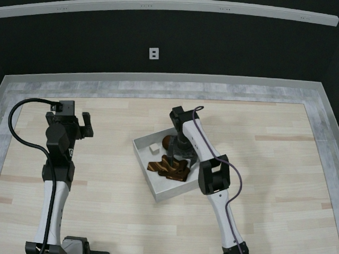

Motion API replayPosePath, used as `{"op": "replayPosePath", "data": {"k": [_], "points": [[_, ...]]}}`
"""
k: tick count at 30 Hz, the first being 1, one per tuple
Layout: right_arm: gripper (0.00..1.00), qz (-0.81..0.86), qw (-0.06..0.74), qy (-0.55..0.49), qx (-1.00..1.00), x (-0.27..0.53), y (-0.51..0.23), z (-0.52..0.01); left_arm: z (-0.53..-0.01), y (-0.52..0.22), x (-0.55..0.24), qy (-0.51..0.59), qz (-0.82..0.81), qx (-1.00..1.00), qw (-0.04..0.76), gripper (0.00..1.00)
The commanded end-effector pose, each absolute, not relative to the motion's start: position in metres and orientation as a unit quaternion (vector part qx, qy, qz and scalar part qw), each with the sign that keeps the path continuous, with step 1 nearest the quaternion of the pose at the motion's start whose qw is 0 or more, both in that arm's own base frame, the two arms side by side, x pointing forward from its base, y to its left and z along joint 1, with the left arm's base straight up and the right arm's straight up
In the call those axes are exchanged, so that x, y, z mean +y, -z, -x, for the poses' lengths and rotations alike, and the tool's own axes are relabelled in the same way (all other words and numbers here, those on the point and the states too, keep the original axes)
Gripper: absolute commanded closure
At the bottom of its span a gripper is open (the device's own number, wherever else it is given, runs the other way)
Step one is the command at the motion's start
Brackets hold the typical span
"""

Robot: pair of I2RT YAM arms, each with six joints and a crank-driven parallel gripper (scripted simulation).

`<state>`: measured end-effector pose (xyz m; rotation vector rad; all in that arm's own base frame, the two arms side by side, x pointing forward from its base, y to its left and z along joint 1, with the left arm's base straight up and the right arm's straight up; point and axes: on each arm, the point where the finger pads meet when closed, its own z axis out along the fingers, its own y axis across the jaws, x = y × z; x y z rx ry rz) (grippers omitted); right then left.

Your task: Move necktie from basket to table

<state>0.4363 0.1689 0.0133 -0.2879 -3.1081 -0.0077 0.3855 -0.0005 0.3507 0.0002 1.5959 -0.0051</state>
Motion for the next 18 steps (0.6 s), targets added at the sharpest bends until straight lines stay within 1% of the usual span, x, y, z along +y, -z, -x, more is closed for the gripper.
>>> {"op": "replayPosePath", "data": {"k": [1,18], "points": [[0.2,0.086,-0.002,0.001,-0.996,0.1724,-0.0049,-0.4391,-0.3855,-0.3507,-0.0005,0.002,0.0,0.716,0.698,0.0],[0.2,0.086,-0.001,0.001,-0.996,0.1724,-0.0006,-0.4389,-0.3855,-0.3507,-0.0005,0.002,0.0,0.716,0.698,0.0]]}}
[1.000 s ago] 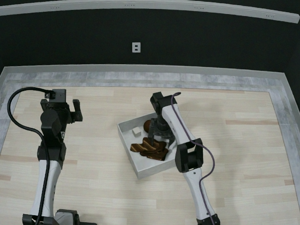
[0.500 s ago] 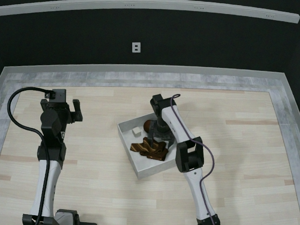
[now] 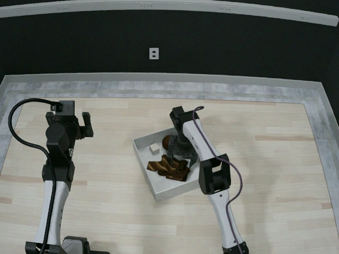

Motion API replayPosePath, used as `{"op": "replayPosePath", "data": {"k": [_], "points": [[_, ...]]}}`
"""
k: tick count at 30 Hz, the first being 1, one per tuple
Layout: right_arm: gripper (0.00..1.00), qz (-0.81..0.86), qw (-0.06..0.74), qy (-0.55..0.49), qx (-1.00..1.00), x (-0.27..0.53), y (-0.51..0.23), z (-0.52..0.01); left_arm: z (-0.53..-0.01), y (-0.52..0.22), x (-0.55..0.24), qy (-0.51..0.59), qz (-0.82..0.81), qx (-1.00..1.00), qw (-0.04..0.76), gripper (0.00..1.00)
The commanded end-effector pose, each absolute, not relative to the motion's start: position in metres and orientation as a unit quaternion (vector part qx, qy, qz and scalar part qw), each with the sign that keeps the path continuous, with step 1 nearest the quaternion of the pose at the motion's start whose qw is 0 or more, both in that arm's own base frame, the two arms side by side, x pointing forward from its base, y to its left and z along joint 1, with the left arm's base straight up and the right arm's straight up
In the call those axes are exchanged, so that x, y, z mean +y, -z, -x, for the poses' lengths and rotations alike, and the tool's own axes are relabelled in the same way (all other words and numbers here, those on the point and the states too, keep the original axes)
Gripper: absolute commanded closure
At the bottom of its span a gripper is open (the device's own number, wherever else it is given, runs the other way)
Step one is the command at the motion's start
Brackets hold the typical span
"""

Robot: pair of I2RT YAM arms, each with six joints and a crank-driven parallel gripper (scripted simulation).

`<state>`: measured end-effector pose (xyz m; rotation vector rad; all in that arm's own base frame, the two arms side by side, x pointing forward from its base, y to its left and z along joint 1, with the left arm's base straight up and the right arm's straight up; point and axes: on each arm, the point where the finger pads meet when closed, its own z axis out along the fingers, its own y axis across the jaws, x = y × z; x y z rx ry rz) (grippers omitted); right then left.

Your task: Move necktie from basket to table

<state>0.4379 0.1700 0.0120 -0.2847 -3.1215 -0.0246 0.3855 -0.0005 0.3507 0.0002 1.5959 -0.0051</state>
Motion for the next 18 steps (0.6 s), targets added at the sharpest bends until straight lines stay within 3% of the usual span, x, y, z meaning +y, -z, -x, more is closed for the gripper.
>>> {"op": "replayPosePath", "data": {"k": [1,18], "points": [[0.2,0.086,-0.001,0.001,-0.996,0.172,-0.001,-0.439,-0.386,-0.351,-0.001,0.002,0.0,0.716,0.698,0.0],[0.2,0.086,0.0,0.001,-0.996,0.172,0.013,-0.439,-0.386,-0.351,-0.001,0.002,0.0,0.716,0.698,0.0]]}}
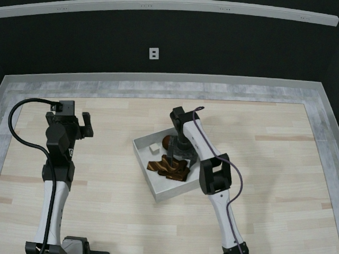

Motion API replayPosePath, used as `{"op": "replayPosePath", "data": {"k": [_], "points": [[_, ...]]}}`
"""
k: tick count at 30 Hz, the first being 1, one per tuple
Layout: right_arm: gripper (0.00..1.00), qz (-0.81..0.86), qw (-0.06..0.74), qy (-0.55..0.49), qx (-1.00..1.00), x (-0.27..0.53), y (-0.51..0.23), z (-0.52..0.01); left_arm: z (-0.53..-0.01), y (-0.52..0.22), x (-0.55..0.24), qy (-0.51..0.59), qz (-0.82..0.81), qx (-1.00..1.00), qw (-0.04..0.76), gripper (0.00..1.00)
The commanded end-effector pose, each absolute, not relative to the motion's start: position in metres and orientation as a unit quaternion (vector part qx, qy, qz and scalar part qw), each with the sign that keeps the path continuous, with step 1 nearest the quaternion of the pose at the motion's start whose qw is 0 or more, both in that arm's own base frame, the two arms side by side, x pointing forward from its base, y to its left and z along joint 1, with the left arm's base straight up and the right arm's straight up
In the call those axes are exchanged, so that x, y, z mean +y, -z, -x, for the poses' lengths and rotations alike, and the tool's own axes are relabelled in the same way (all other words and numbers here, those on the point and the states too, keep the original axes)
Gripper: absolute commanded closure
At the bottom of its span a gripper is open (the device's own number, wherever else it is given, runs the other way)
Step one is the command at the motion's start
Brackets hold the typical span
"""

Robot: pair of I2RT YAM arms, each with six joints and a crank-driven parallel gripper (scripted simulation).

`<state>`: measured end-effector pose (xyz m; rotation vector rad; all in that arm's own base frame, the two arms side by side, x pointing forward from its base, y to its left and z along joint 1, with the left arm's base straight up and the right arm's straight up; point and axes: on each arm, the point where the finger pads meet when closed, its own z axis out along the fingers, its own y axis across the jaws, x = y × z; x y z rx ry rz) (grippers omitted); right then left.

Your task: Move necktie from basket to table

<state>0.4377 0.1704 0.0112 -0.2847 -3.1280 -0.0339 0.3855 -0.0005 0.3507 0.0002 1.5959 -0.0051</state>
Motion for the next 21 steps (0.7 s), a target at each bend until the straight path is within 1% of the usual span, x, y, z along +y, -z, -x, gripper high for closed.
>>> {"op": "replayPosePath", "data": {"k": [1,21], "points": [[0.2,0.086,0.0,0.001,-0.996,0.1725,0.0142,-0.4388,-0.3855,-0.3507,-0.0005,0.002,0.0,0.716,0.698,0.0],[0.2,0.086,0.0,0.001,-0.996,0.1724,0.0173,-0.4386,-0.3855,-0.3507,-0.0005,0.002,0.0,0.716,0.698,0.0]]}}
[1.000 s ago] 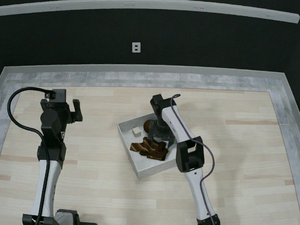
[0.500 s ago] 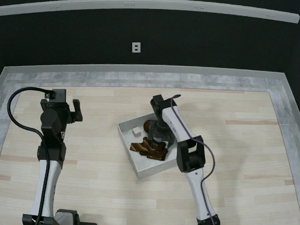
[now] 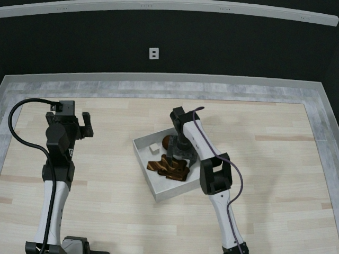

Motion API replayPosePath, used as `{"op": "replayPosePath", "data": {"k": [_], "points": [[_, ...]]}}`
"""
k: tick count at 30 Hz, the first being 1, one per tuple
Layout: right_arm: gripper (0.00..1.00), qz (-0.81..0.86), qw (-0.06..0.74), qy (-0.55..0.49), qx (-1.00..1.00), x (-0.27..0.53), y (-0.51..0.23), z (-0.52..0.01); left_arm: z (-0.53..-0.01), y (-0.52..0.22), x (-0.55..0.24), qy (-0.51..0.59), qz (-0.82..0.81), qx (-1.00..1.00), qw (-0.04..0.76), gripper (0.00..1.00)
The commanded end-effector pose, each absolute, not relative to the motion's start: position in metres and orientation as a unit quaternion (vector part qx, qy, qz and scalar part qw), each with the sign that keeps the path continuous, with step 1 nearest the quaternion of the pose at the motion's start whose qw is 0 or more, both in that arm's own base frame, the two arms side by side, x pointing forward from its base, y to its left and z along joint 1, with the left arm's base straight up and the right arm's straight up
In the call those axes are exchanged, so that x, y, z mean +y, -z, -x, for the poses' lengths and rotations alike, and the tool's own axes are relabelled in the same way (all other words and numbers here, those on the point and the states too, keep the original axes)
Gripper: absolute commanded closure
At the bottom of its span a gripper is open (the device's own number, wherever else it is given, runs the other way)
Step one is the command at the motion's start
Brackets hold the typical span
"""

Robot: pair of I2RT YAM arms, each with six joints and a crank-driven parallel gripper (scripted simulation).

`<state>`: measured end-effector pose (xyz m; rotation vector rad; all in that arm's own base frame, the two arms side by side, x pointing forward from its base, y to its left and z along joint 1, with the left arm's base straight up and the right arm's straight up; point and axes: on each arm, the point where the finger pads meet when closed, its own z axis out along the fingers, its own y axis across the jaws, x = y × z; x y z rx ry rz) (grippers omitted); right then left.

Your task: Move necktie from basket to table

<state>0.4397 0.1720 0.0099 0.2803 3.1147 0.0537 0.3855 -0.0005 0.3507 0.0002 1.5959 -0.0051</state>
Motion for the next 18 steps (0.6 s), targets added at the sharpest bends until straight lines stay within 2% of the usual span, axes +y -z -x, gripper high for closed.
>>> {"op": "replayPosePath", "data": {"k": [1,18], "points": [[0.2,-0.086,0.001,-0.002,0.996,0.173,0.017,-0.44,-0.386,-0.351,-0.001,0.002,0.0,0.716,0.698,0.0],[0.2,-0.086,0.004,-0.004,0.996,0.174,0.033,-0.442,-0.386,-0.351,-0.001,0.002,0.0,0.716,0.698,0.0]]}}
